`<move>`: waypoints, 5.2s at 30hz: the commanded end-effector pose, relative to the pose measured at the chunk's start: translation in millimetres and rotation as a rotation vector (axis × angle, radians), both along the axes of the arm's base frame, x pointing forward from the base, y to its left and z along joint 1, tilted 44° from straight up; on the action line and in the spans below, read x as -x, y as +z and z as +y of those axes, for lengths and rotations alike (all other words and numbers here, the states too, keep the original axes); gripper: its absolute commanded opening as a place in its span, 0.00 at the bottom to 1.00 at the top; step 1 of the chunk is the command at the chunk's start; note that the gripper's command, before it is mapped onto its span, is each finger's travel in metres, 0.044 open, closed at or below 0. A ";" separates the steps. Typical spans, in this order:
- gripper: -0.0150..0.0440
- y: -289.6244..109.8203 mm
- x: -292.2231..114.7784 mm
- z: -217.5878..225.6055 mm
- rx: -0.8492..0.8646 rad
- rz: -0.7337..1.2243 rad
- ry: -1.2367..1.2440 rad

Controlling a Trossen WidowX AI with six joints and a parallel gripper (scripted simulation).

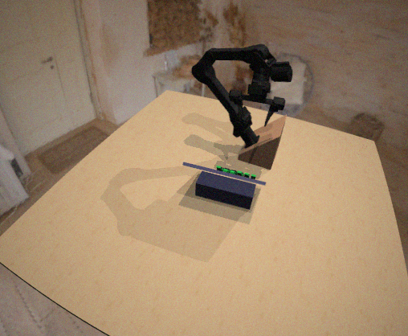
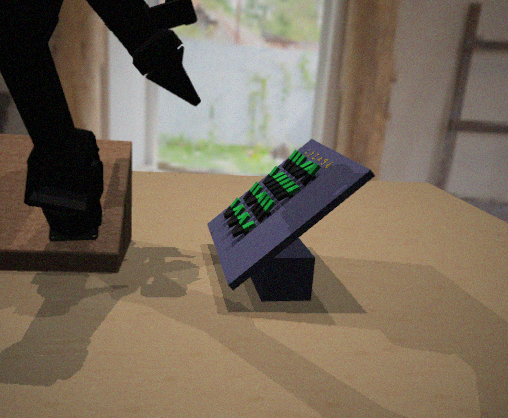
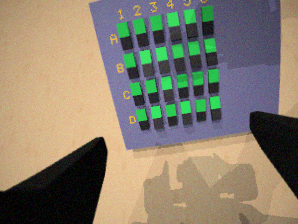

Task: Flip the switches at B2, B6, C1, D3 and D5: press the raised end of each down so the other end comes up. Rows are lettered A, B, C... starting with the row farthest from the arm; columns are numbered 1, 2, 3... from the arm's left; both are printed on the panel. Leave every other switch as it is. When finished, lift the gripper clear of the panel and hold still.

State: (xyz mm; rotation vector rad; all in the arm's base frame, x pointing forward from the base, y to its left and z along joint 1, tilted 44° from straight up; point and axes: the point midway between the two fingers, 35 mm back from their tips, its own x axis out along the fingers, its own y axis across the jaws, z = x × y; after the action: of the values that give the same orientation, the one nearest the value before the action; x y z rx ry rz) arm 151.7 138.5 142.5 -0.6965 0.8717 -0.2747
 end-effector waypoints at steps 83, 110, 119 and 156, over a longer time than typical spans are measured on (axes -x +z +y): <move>0.25 -105.8 -111.6 -63.8 0.023 -0.040 0.009; 0.25 -107.8 -113.9 -65.7 0.023 -0.040 0.009; 0.25 -108.5 -114.7 -66.3 0.023 -0.040 0.009; 0.25 -32.1 -98.4 -114.4 0.028 -0.037 0.009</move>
State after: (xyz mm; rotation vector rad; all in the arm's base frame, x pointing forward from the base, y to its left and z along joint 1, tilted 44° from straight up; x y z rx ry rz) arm 246.8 26.2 110.4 -0.7231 0.8479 -0.2992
